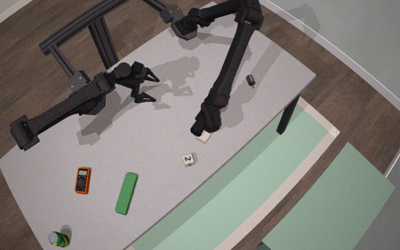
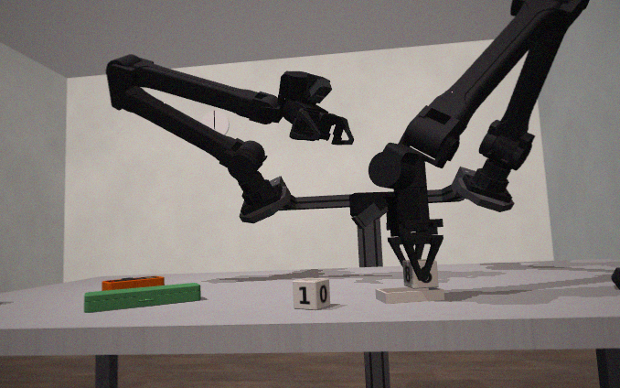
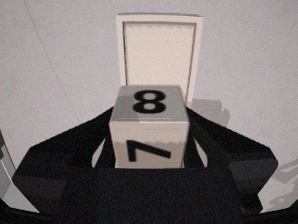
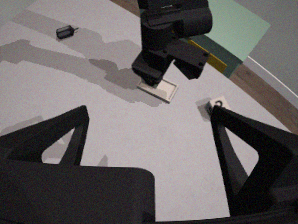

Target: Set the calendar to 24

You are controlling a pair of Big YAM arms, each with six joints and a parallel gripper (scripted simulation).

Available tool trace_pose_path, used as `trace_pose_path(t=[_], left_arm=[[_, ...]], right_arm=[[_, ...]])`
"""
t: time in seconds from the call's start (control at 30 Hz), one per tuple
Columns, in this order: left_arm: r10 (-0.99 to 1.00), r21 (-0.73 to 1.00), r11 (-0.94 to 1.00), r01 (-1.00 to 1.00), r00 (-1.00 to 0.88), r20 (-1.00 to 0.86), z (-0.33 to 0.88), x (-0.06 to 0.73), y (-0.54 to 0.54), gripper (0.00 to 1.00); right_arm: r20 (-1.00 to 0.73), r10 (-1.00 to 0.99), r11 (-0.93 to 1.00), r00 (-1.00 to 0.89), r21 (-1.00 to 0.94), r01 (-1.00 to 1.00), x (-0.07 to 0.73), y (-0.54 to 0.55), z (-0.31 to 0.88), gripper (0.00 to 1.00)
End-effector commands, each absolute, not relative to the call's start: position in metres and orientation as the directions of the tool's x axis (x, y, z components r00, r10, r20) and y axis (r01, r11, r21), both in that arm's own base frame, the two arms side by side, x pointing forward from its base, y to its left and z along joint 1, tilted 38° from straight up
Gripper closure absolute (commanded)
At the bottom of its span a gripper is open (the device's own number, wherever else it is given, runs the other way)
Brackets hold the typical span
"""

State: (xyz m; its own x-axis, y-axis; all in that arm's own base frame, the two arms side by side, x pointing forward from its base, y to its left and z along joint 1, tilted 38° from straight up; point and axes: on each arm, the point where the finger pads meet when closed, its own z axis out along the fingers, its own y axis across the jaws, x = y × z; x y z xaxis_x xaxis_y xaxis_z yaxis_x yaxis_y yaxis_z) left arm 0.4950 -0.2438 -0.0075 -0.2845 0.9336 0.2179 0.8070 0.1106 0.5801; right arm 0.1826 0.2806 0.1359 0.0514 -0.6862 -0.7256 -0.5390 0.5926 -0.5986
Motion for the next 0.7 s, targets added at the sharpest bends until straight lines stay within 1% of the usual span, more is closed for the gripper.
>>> trace_pose_path(t=[0.0,0.33,0.67], left_arm=[[0.941,0.592,0.102,0.799,-0.271,0.203,0.007,0.497,-0.259,0.60],[0.932,0.572,0.099,0.814,-0.277,0.234,-0.022,0.501,-0.233,0.60],[0.931,0.562,0.124,0.818,-0.292,0.219,-0.026,0.513,-0.233,0.60]], right_arm=[[-0.732,-0.679,0.596,0.059,-0.596,-0.538,0.182,0.285,0.139,0.00],[-0.732,-0.679,0.596,0.059,-0.596,-0.538,0.182,0.285,0.139,0.00],[-0.732,-0.679,0.596,0.059,-0.596,-0.538,0.182,0.285,0.139,0.00]])
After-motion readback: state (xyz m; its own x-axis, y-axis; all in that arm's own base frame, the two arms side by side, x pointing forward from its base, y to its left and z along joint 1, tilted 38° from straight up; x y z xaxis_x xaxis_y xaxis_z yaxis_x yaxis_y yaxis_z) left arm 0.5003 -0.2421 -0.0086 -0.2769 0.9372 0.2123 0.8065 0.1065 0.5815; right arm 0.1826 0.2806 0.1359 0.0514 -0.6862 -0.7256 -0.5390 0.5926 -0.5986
